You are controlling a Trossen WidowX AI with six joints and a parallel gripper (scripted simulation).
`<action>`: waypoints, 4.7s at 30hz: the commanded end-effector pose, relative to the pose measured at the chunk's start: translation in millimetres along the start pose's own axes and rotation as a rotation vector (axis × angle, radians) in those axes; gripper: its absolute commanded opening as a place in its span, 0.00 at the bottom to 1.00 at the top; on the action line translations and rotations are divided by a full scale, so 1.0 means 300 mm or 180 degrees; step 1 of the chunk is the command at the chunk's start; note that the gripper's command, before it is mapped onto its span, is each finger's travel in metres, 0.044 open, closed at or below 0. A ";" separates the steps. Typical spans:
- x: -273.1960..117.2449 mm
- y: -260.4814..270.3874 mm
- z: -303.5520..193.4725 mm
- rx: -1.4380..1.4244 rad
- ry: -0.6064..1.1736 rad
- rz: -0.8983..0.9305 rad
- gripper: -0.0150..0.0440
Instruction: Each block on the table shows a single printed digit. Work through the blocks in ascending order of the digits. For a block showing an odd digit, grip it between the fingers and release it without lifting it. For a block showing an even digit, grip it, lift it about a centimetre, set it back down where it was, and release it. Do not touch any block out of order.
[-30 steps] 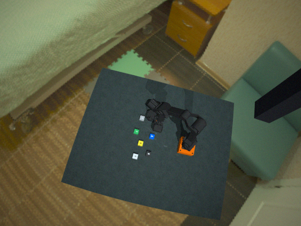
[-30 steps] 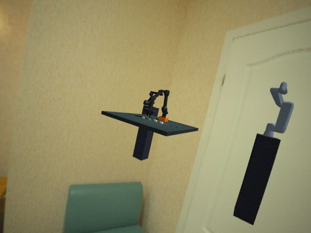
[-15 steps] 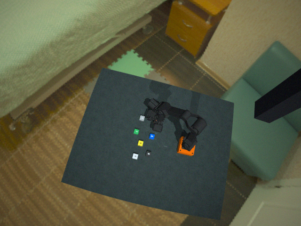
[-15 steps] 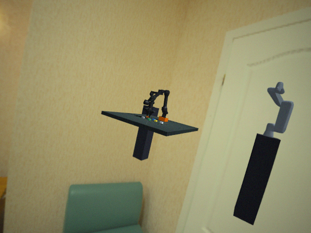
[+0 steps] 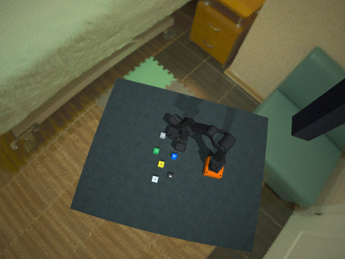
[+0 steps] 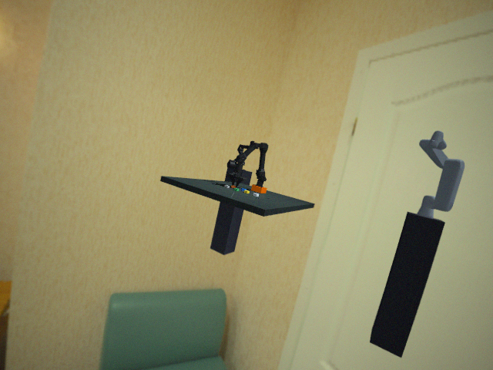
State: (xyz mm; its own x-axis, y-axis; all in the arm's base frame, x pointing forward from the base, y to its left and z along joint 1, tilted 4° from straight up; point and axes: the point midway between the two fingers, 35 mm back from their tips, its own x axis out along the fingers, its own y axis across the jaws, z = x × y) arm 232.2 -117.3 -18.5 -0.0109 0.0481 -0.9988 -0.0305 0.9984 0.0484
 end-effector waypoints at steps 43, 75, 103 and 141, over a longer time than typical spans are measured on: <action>-0.390 0.004 0.007 0.0009 0.0005 -0.0014 0.46; -0.123 0.605 0.304 0.0006 -0.0024 0.0048 0.93; -0.006 0.607 0.304 0.0007 -0.0023 0.0049 0.75; -0.034 0.606 0.304 0.0006 -0.0023 0.0049 0.46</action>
State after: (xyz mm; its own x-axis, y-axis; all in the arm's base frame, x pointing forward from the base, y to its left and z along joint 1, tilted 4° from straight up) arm 316.1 66.3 -6.8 -0.0118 0.0601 -0.9981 -0.0304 0.9977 0.0604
